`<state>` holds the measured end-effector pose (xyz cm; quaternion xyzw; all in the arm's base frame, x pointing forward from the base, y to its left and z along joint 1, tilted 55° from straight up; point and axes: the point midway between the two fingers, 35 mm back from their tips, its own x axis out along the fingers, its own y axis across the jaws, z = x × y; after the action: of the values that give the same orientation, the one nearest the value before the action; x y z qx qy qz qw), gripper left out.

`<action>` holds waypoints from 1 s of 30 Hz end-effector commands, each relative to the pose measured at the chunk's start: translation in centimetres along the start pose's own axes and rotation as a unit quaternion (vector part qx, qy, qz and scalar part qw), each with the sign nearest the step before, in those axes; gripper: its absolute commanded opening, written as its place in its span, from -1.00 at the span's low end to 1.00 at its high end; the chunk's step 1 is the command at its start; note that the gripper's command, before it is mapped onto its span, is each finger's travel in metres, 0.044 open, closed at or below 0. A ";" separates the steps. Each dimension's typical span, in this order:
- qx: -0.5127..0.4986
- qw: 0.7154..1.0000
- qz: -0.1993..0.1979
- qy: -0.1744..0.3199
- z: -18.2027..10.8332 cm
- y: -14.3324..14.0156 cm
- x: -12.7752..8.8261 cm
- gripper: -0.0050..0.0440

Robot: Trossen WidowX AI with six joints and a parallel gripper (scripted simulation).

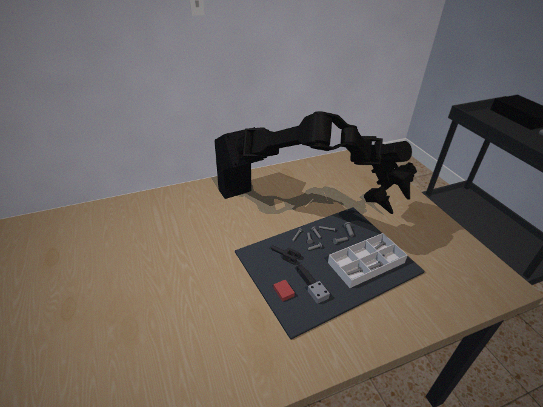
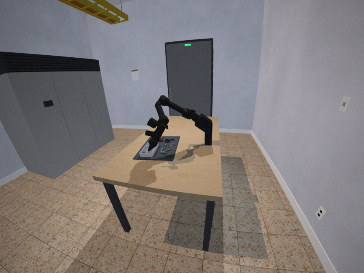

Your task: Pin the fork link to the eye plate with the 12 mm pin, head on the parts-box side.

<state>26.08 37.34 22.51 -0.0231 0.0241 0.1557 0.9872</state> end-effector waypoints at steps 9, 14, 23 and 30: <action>0.007 1.000 0.001 -0.005 0.7 0.0 -0.1 0.84; 0.007 1.000 0.001 -0.005 0.7 0.0 -0.1 0.84; 0.008 1.000 0.001 -0.003 0.8 -0.7 -0.3 1.00; -0.007 1.000 -0.003 0.020 0.1 -3.2 -0.8 1.00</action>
<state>26.19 35.76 22.24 -0.0339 0.0358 0.1538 0.9869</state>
